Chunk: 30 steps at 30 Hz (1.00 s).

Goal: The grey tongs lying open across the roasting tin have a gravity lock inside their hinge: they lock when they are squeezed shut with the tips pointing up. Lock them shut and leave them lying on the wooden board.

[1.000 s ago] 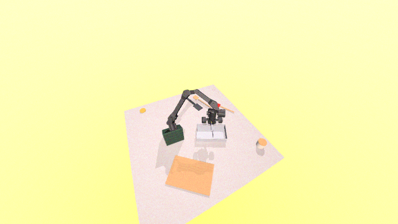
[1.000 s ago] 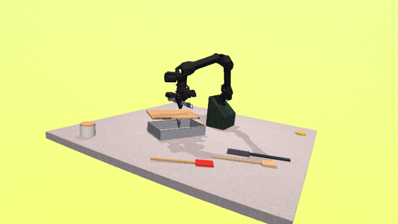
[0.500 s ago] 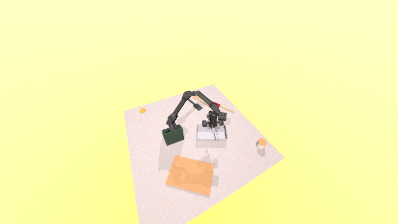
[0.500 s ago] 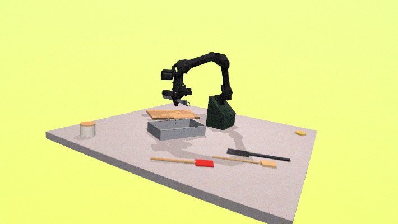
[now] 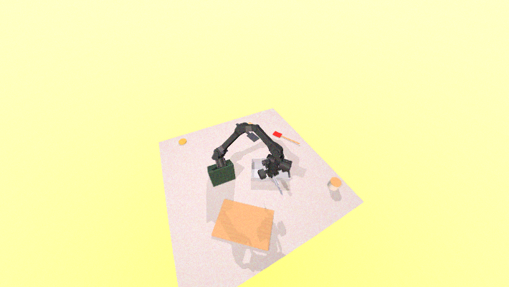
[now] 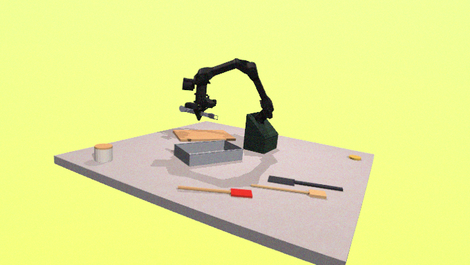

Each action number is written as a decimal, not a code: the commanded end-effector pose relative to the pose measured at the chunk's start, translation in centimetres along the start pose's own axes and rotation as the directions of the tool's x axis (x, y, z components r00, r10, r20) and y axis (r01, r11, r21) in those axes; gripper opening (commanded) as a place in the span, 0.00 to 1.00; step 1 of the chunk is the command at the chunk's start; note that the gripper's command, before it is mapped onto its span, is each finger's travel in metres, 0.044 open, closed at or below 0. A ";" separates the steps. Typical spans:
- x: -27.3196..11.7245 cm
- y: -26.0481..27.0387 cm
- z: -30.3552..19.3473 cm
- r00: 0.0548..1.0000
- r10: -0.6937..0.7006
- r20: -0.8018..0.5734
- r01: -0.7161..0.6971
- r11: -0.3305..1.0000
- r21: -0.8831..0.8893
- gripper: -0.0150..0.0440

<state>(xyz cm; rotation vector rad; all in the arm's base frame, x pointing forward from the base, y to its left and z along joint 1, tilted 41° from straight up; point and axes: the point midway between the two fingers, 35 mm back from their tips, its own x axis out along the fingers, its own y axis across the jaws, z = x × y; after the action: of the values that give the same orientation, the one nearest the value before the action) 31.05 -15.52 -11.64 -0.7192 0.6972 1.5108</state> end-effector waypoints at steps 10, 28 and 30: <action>0.6 5.0 -6.6 1.000 0.001 0.020 0.004 0.977 -0.211 0.00; 0.2 6.4 -7.8 1.000 0.000 0.011 -0.002 0.976 0.219 0.00; 0.2 6.7 -8.1 1.000 0.000 0.010 -0.003 0.956 0.293 0.00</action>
<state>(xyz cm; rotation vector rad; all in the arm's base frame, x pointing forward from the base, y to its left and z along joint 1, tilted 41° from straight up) 25.24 -21.50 -16.43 -0.5950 0.7909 1.4453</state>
